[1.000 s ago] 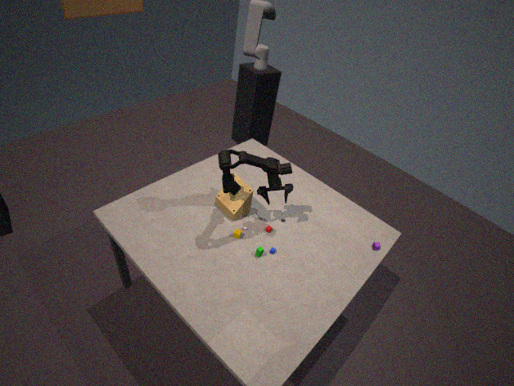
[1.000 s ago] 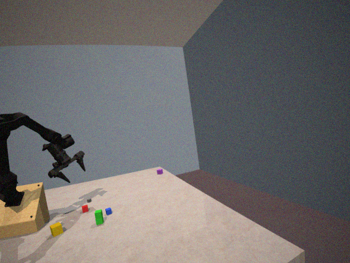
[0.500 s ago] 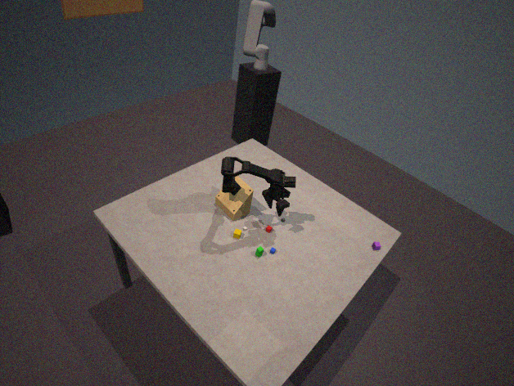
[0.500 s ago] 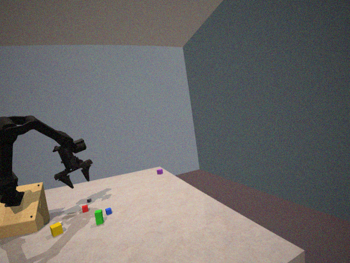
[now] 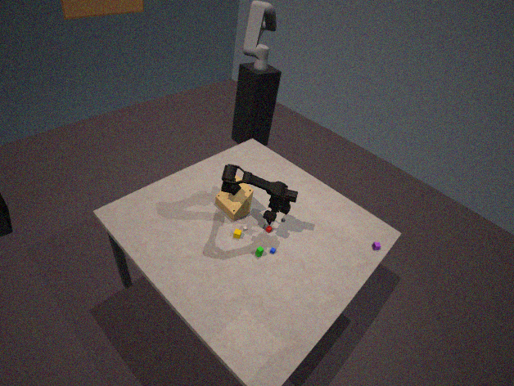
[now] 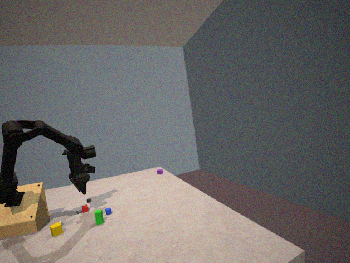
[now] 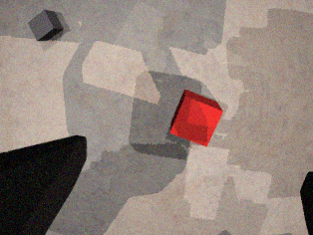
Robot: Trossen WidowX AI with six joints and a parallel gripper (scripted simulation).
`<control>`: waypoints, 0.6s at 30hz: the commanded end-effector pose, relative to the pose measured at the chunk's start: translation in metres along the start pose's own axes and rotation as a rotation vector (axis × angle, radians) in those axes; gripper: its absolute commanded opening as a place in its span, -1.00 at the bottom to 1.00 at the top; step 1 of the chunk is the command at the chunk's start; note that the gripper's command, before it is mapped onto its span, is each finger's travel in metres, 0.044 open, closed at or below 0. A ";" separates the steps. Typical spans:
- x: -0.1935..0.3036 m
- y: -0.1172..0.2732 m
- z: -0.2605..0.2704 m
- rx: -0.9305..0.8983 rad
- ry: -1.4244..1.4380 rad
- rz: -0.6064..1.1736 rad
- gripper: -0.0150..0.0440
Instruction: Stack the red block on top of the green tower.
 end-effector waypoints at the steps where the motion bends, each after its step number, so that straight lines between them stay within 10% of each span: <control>1: -0.002 -0.010 -0.006 -0.024 -0.198 0.052 1.00; 18: 0.000 -0.052 -0.006 -0.025 -0.236 0.061 1.00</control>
Point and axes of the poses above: the point midway between the two fingers, 35 mm back from their tips, its own y axis back along the fingers, its own z axis across the jaws, x = y × z, the point moved 6 cm from there along y, back along the fingers, and after that the axes turned 9 degrees about -y, right-handed, at the moved point
